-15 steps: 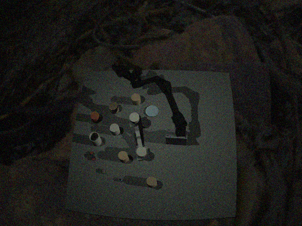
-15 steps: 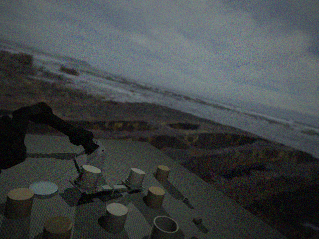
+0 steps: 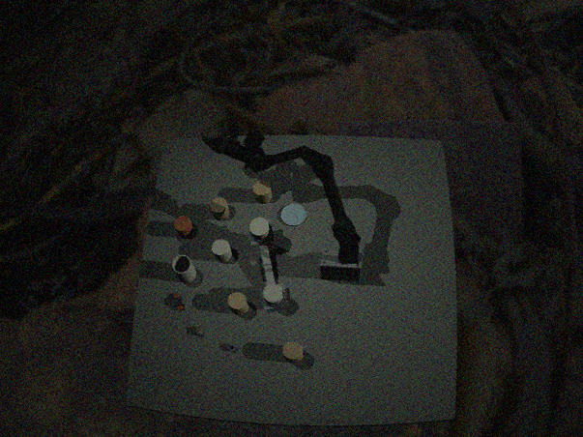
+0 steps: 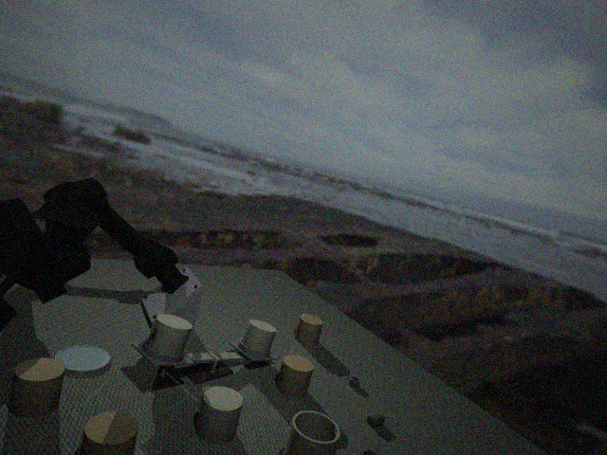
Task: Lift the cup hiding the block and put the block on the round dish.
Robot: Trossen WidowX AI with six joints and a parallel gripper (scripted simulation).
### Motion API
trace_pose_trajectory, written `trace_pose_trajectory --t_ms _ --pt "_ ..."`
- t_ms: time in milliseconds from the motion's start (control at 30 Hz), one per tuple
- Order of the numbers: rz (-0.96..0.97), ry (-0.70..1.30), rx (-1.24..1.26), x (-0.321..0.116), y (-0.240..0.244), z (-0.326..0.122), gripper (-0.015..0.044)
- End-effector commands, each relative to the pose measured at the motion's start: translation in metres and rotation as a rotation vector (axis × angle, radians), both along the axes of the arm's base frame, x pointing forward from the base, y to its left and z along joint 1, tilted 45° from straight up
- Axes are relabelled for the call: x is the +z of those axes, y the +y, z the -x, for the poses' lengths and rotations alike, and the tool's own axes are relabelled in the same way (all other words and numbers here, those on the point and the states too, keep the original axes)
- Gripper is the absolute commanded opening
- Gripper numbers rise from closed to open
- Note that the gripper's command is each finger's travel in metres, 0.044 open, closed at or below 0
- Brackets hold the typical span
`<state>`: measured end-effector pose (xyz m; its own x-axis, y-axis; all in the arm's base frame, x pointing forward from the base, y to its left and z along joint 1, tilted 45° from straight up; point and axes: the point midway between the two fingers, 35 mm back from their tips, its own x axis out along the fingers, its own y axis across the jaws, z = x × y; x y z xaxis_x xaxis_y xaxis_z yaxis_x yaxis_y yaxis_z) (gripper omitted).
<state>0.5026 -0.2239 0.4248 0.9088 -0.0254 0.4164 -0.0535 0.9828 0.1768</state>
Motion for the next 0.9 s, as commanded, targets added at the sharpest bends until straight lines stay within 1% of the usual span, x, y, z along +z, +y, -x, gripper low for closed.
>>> trace_pose_trajectory --t_ms 0,233,433,633,867 --pt "-0.061 0.067 -0.002 -0.015 0.019 -0.011 0.0440" --pt "-0.168 0.218 0.004 -0.047 0.067 -0.027 0.0440" --pt "-0.228 0.362 0.002 -0.078 0.111 -0.030 0.0440" --pt "-0.260 0.512 -0.008 -0.111 0.153 -0.023 0.0440" --pt "-0.258 0.690 -0.029 -0.149 0.200 -0.003 0.0440"
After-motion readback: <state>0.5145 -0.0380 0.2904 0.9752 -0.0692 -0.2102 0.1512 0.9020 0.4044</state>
